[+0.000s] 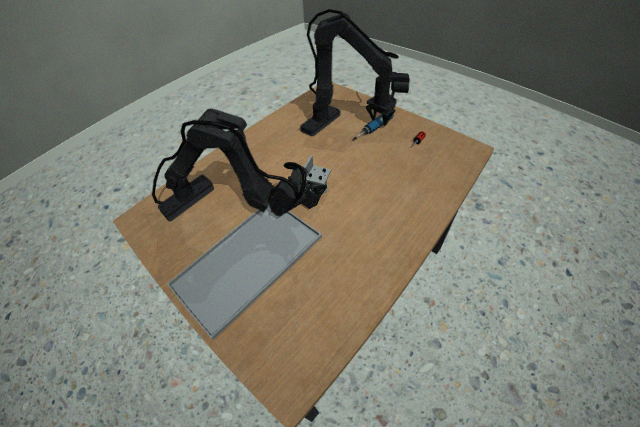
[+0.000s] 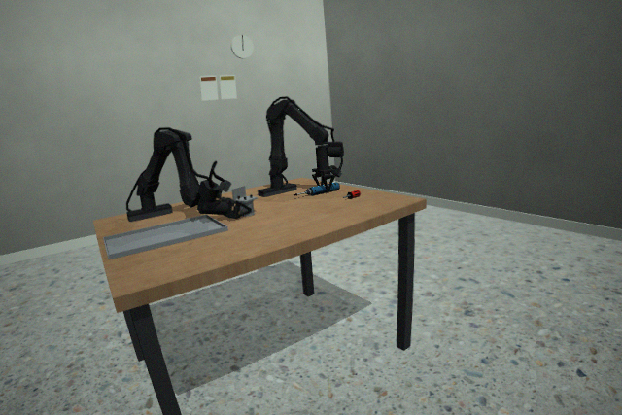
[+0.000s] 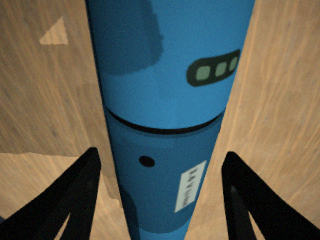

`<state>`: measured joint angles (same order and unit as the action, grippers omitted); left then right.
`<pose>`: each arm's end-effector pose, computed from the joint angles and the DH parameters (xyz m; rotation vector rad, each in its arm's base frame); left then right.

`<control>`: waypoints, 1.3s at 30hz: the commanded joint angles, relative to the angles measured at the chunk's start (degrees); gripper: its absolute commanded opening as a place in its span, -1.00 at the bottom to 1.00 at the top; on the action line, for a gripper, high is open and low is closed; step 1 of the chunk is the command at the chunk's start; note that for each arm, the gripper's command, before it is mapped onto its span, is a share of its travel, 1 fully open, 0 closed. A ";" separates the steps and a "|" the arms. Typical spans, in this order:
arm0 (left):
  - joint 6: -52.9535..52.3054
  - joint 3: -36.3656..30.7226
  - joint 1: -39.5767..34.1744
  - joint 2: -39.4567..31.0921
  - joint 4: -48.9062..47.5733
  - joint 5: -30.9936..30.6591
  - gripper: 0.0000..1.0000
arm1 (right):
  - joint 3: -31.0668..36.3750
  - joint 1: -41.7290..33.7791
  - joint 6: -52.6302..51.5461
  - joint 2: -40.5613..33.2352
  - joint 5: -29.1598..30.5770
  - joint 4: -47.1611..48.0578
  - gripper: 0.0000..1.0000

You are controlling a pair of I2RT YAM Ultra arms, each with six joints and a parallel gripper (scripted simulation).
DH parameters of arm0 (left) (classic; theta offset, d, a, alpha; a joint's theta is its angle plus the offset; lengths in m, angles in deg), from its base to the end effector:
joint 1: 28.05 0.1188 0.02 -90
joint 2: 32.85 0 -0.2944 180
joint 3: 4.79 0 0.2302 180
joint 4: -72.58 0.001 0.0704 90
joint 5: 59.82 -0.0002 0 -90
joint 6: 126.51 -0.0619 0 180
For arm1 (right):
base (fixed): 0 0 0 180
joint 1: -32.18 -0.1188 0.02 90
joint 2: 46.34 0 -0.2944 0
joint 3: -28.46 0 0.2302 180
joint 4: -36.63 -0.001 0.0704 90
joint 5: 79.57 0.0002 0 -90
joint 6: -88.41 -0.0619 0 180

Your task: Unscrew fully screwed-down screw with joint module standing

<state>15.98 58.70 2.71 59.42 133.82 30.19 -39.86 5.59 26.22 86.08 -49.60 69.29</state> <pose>0.1999 0.1201 0.1698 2.0866 -2.3481 -0.0004 0.3381 0.2303 0.0760 -1.4055 1.3982 1.0783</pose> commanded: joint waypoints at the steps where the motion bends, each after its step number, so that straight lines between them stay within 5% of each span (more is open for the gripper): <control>1: -0.01 0.22 -0.14 -0.26 -0.14 -0.05 0.30 | 0.11 0.45 -0.41 -1.90 -0.72 0.19 0.17; 39: -0.18 3.50 -0.45 -3.20 4.50 -0.15 0.30 | 0.11 0.45 -0.41 -1.90 -0.72 0.19 0.17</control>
<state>15.98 60.01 2.71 58.56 135.94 30.19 -39.86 5.59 26.22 86.08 -49.60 69.29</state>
